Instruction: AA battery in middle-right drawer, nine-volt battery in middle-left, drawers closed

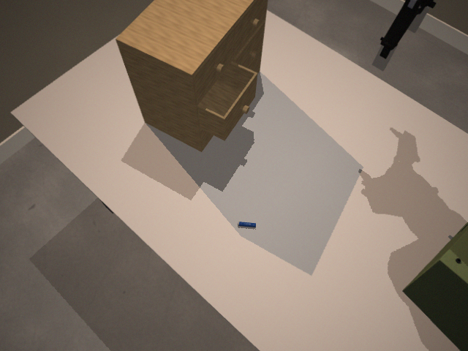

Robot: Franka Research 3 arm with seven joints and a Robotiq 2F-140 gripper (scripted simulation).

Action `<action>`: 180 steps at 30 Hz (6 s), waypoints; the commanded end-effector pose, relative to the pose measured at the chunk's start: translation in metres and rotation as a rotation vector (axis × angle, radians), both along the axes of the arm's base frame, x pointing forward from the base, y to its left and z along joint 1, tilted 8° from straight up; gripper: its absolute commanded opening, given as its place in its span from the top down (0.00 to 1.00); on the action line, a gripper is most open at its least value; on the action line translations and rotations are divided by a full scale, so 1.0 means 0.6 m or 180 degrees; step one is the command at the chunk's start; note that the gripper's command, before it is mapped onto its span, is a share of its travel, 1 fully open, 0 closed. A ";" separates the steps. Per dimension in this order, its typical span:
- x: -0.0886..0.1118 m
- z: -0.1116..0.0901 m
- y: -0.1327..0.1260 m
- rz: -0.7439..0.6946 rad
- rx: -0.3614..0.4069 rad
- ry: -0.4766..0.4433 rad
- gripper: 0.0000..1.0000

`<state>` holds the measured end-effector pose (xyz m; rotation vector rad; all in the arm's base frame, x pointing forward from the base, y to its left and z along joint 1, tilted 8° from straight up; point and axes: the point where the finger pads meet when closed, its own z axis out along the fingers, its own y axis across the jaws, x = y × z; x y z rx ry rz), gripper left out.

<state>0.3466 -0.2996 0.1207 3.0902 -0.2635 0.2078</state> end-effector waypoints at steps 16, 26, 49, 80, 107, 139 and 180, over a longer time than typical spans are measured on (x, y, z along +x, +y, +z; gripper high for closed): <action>-0.002 0.001 -0.007 0.0241 -0.0044 0.0005 0.00; -0.002 0.001 -0.007 0.0241 -0.0044 0.0005 0.00; -0.007 -0.001 -0.012 0.0394 -0.0065 0.0017 0.00; -0.011 -0.002 -0.016 0.0520 -0.0082 0.0028 0.00; -0.004 -0.008 -0.016 0.0529 -0.0090 -0.0108 0.00; 0.007 -0.015 -0.016 0.0535 -0.0112 -0.0331 0.00; 0.024 -0.027 -0.015 0.0549 -0.0139 -0.0685 0.00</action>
